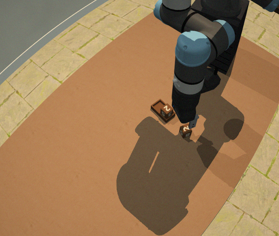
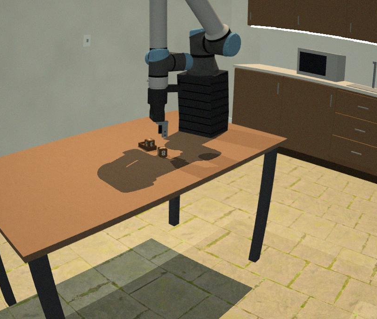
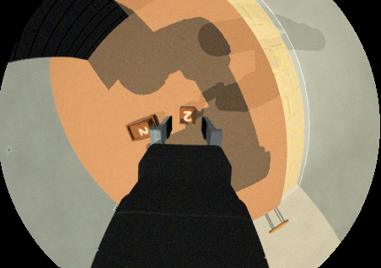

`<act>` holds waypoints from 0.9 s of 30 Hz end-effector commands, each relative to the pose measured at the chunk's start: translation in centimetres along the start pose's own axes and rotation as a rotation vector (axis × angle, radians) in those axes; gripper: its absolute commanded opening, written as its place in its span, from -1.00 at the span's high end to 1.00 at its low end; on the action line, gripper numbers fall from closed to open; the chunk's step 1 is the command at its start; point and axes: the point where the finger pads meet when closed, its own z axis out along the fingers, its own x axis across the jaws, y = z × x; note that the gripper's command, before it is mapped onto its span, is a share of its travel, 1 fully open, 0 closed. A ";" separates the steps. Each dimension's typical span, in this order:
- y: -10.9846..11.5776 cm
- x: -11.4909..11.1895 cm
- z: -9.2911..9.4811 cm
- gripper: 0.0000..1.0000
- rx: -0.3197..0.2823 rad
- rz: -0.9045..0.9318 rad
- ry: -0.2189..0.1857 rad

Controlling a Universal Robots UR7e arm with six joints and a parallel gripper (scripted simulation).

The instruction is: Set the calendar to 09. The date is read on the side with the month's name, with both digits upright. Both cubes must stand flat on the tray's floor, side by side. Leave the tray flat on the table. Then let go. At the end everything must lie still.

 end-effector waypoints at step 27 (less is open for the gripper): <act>0.0 0.0 3.7 -0.80 -0.001 0.000 0.000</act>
